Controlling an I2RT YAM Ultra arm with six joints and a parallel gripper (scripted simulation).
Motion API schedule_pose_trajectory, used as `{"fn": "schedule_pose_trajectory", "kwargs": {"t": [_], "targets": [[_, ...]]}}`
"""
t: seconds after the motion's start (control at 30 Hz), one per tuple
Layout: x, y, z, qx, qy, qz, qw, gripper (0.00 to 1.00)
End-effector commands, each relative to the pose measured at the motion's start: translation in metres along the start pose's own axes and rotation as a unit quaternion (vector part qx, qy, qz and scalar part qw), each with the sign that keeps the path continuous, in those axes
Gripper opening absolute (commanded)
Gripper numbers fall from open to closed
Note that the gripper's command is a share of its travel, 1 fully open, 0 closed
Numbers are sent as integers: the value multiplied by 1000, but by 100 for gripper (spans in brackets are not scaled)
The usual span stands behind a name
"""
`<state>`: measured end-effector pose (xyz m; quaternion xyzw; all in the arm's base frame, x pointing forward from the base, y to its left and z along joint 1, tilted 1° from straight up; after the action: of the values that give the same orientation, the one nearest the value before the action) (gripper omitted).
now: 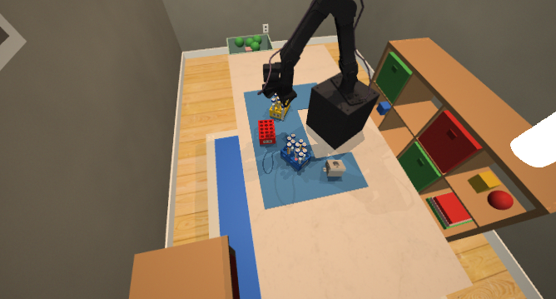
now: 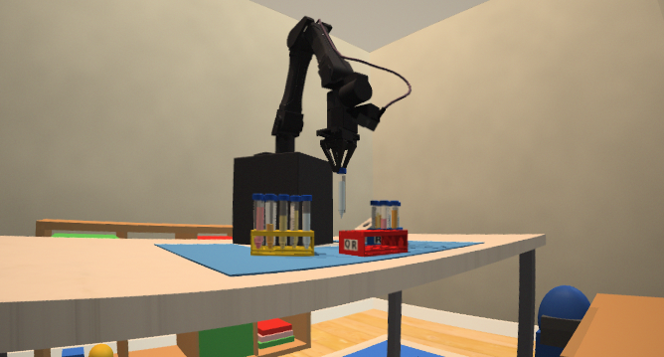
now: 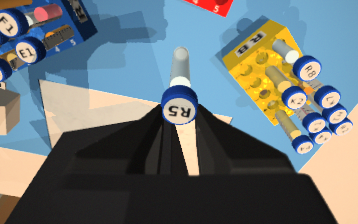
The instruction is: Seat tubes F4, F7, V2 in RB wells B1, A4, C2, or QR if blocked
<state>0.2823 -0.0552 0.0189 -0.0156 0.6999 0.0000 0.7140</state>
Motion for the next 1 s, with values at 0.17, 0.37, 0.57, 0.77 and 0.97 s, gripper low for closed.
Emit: {"fn": "schedule_pose_trajectory", "kwargs": {"t": [0.17,0.37,0.57,0.77,0.97], "targets": [[0,20,16,-6,6,1,1000,0],[1,16,10,-106,12,3,994,0],[1,16,10,-173,12,4,985,0],[0,26,19,-225,6,3,974,0],[0,44,29,-218,6,3,976,0]]}}
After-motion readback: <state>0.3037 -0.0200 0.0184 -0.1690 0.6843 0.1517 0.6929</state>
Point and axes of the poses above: the point where the finger pads meet when closed, its own x axis out along the fingers, its own y axis across the jaws, z = x × y, the point moved 8 cm from there along -x, back along the fingers, and after that the axes turned 7 degrees about x, right-handed, at the moved point
